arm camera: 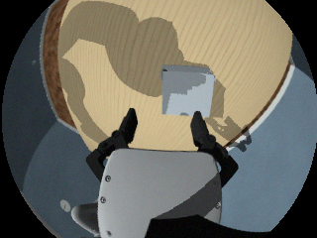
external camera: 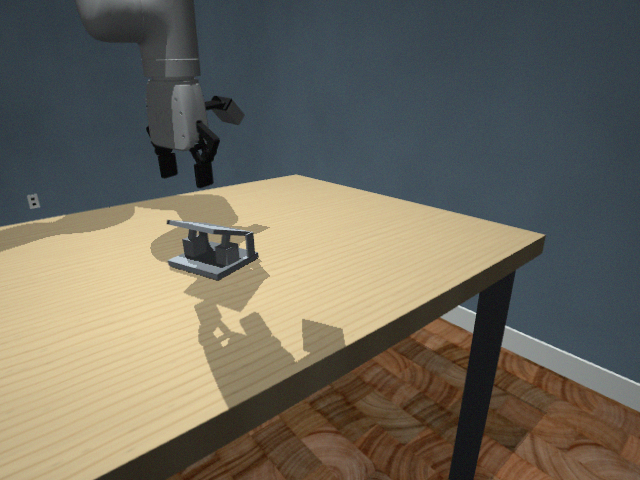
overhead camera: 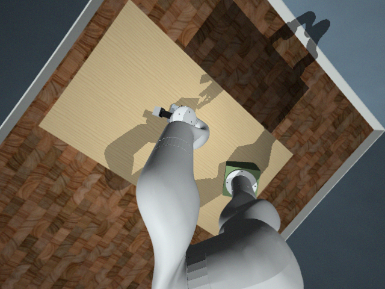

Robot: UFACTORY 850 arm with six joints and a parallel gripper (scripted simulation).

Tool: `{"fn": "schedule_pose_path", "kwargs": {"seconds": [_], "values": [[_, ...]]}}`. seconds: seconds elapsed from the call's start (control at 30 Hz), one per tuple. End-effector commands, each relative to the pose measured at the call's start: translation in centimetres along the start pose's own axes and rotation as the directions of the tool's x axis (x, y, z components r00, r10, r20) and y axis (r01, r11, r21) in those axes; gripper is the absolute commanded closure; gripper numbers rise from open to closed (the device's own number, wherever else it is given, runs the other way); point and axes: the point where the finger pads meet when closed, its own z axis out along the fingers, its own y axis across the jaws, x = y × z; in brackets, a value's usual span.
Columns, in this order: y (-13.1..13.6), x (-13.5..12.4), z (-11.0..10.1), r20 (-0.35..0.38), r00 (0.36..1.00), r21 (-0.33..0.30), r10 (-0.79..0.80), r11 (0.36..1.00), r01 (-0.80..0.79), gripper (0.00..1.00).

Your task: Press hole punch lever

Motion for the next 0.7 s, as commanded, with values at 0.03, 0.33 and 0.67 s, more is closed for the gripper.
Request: {"fn": "schedule_pose_path", "kwargs": {"seconds": [0.03, 0.33, 0.67], "values": [[3.3, -2.3, -1.6, 0.060, 0.997, -0.064, -0.039, 0.997, 0.043, 0.00], [4.2, -2.8, -2.0, 0.072, 0.996, -0.081, -0.049, 0.995, 0.055, 0.00], [4.2, -2.8, -2.0, 0.072, 0.996, -0.081, -0.049, 0.995, 0.055, 1.00]]}}
